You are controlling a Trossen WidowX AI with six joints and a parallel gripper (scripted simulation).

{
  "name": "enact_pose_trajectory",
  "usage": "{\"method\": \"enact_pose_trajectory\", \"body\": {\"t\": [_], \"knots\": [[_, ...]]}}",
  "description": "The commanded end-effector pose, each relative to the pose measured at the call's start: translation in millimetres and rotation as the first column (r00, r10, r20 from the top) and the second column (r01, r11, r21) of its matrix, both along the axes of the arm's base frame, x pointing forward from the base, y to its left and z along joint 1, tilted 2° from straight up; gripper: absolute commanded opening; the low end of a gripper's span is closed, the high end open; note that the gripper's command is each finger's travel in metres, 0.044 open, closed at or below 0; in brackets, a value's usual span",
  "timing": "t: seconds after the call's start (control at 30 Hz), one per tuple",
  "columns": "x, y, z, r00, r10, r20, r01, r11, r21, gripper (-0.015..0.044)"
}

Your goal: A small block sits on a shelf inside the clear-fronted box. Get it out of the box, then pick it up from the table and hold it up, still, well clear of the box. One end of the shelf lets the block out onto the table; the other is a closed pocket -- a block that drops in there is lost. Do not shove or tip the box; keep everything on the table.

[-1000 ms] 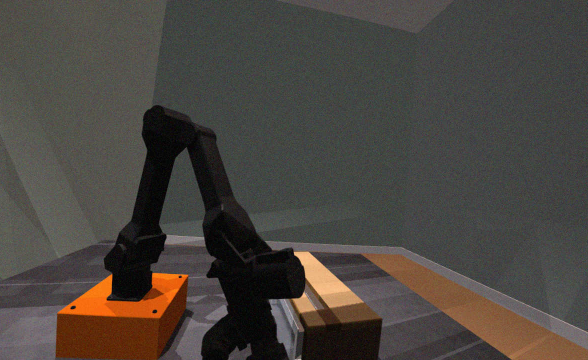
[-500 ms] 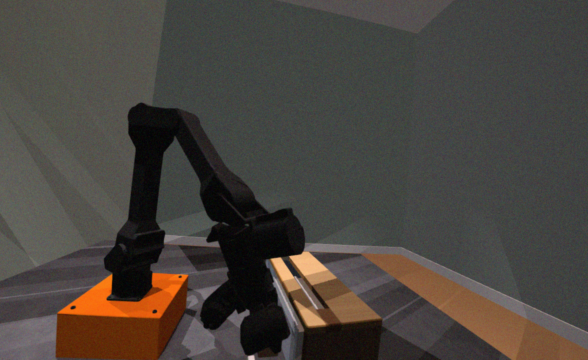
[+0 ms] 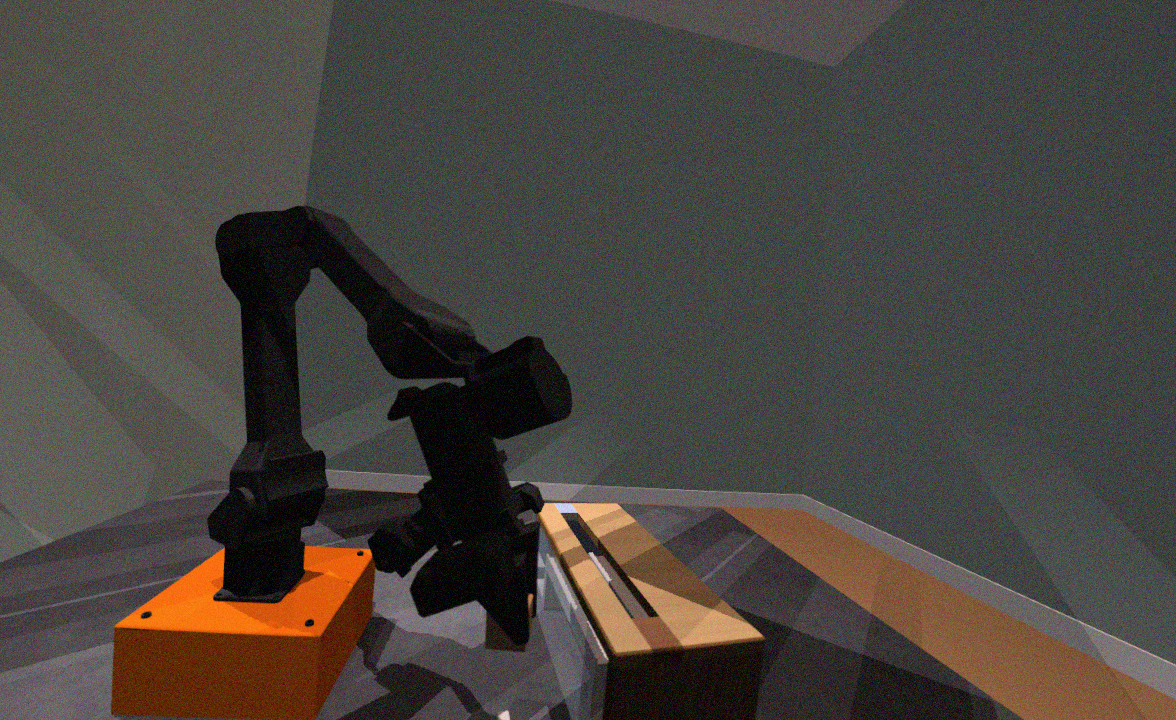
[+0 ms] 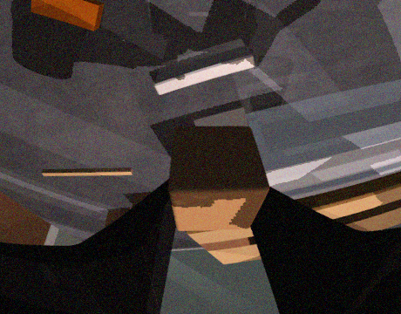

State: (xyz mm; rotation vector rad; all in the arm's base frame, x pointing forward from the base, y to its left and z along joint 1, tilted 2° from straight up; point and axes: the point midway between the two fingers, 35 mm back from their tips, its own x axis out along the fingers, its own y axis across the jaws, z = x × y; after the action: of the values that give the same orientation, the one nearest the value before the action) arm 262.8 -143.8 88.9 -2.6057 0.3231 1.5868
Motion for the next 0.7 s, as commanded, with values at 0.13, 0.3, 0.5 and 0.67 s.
{"method": "enact_pose_trajectory", "body": {"t": [0.13, 0.3, 0.5, 0.67], "knots": [[-19, 6, 18, 0.989, -0.144, 0.027, 0.144, 0.99, 0.008, 0.0], [-32, 9, 30, 0.971, -0.234, 0.052, 0.233, 0.972, 0.018, 0.0], [-43, 13, 39, 0.947, -0.312, 0.077, 0.311, 0.95, 0.029, 0.0], [-43, 13, 39, 0.947, -0.312, 0.077, 0.311, 0.95, 0.029, 0.0]]}}
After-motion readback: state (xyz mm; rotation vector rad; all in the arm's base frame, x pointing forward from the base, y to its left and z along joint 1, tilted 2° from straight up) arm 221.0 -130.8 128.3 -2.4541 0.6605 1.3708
